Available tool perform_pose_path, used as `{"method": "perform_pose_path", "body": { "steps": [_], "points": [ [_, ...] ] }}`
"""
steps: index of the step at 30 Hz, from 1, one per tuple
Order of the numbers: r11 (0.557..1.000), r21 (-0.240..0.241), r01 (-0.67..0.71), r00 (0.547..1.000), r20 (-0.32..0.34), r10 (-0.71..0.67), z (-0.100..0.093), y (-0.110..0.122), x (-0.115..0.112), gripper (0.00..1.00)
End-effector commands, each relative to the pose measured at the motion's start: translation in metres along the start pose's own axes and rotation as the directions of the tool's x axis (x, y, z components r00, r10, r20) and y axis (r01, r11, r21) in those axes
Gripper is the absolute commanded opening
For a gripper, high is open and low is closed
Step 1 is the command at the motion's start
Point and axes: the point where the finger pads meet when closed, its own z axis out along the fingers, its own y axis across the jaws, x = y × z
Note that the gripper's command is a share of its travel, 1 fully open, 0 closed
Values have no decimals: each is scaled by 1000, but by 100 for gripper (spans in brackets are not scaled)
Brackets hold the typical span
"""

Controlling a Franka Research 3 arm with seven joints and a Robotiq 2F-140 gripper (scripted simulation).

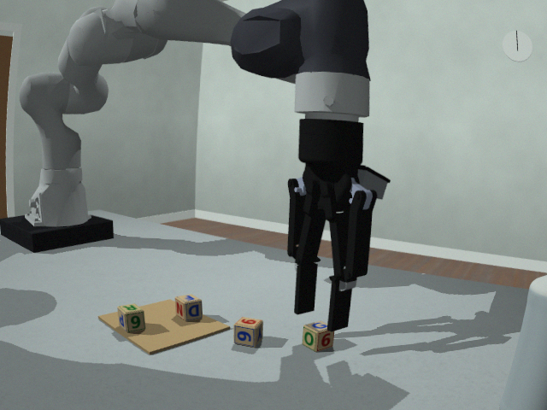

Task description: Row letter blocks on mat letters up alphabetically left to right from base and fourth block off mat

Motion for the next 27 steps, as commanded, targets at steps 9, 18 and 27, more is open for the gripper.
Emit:
{"method": "perform_pose_path", "body": {
  "steps": [9,18,27],
  "points": [
    [1000,-4,4,1000,3,-4,-2,0,-1,46],
    [1000,-4,4,1000,3,-4,-2,0,-1,46],
    [1000,-4,4,1000,3,-4,-2,0,-1,46]
  ]
}}
